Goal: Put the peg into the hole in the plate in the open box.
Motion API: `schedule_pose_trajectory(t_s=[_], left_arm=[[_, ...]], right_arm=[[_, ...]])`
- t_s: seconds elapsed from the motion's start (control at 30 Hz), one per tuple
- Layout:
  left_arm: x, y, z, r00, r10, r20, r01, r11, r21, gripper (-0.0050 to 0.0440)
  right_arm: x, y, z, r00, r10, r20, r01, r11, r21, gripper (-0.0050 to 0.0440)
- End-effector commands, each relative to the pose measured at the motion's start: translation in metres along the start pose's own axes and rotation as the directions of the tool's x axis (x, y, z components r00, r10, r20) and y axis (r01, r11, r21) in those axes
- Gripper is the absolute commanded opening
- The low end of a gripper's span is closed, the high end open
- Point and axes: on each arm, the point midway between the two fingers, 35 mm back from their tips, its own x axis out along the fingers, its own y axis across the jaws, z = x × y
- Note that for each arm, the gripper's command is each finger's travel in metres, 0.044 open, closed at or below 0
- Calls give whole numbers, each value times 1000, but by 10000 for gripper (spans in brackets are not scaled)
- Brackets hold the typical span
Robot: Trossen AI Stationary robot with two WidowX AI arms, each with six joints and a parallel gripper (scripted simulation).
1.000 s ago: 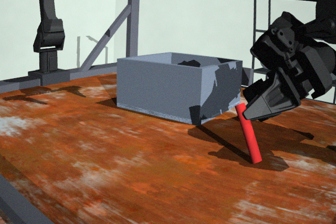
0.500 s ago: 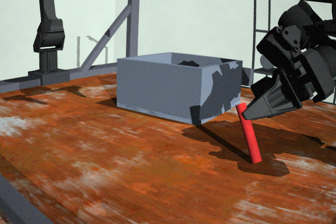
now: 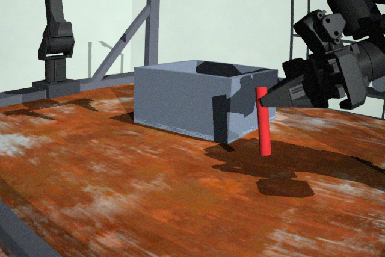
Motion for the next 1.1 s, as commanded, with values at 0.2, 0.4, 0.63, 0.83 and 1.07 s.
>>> schedule_pose_trajectory(t_s=[0.2, 0.4, 0.63, 0.83, 1.07], left_arm=[[1, -1, -2, 1000, 9, 3, -9, 1000, -1, 25], [3, -4, -2, 1000, 8, 19, -7, 999, -50, 25], [11, -13, -5, 999, 9, 40, -5, 994, -108, 25], [12, -15, -8, 999, 8, 37, -4, 994, -113, 25], [15, -16, -13, 1000, 14, 28, -10, 994, -113, 25]], right_arm=[[-5, 0, 8, 1000, -1, 24, 1, 1000, 1, 440], [-5, 0, 8, 1000, -1, 24, 1, 1000, 1, 440], [-5, 0, 8, 1000, -1, 24, 1, 1000, 1, 440], [-5, 0, 8, 1000, -1, 24, 1, 1000, 1, 440], [-5, 0, 8, 1000, -1, 24, 1, 1000, 1, 440]])
